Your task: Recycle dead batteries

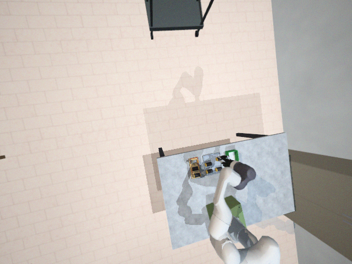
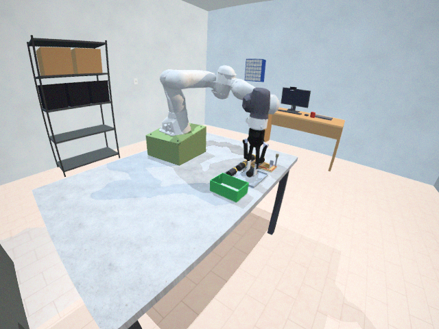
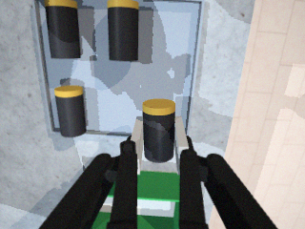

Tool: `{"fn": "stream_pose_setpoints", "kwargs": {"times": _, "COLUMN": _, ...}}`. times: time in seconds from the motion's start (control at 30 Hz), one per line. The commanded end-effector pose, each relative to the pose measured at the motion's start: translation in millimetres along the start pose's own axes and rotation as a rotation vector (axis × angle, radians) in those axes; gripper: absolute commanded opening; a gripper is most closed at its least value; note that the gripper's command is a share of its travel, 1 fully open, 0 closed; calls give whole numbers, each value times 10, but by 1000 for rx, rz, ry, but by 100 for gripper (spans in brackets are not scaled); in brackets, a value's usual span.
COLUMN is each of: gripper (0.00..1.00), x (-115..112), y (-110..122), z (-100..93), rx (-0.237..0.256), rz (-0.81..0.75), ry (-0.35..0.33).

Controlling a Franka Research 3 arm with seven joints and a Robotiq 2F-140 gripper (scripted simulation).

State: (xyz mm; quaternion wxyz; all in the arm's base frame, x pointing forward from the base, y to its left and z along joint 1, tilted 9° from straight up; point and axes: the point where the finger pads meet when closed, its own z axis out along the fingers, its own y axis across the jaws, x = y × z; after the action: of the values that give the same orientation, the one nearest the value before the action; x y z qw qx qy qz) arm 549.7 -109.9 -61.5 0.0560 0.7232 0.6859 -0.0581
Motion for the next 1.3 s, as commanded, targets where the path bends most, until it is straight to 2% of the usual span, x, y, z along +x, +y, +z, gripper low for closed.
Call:
{"fn": "stream_pose_setpoints", "kwargs": {"times": 0.0, "gripper": 16, "x": -4, "y": 26, "z": -14, "rx": -6, "rz": -7, "ry": -3}}
{"fn": "stream_pose_setpoints", "kwargs": {"times": 1.27, "gripper": 16, "x": -6, "y": 49, "z": -15, "rx": -6, "rz": 54, "ry": -3}}
